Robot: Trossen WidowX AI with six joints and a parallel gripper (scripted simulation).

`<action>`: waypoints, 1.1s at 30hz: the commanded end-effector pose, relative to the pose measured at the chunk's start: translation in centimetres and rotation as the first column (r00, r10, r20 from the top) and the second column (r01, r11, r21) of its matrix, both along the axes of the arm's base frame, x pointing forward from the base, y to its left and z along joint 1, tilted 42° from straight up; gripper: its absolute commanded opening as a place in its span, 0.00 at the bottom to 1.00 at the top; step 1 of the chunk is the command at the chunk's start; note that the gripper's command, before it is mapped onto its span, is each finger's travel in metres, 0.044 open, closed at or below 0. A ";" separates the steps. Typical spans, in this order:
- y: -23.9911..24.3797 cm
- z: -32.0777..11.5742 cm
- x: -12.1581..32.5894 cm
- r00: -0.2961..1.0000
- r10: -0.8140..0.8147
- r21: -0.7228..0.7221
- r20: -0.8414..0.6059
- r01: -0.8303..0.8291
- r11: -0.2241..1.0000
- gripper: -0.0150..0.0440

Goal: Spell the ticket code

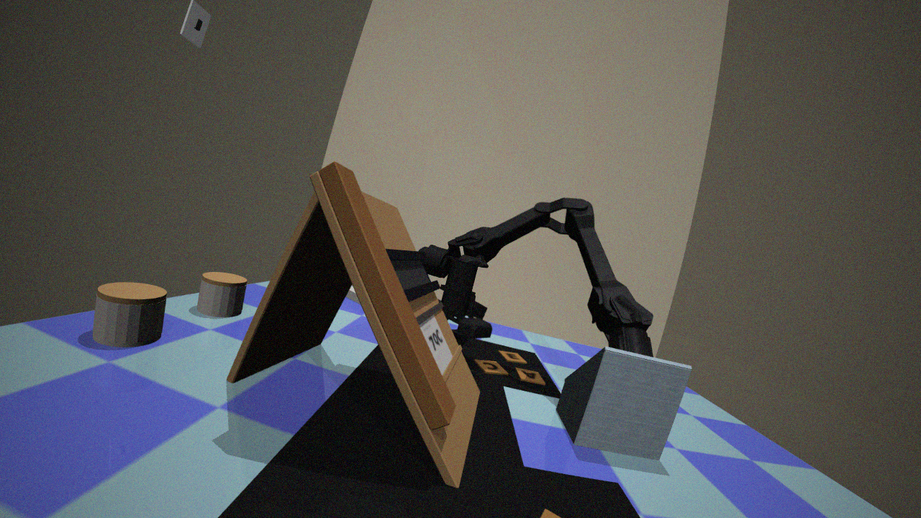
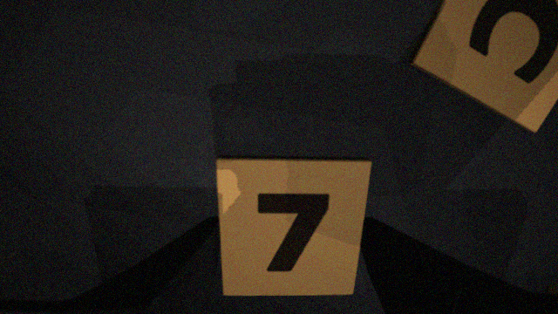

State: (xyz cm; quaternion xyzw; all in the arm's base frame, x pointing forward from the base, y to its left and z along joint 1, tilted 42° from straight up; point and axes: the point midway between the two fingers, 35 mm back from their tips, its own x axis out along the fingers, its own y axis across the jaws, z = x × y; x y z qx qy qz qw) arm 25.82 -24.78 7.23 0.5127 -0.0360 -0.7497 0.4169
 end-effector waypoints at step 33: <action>1.5 0.7 0.2 1.000 -0.002 -0.002 0.006 0.002 1.000 0.25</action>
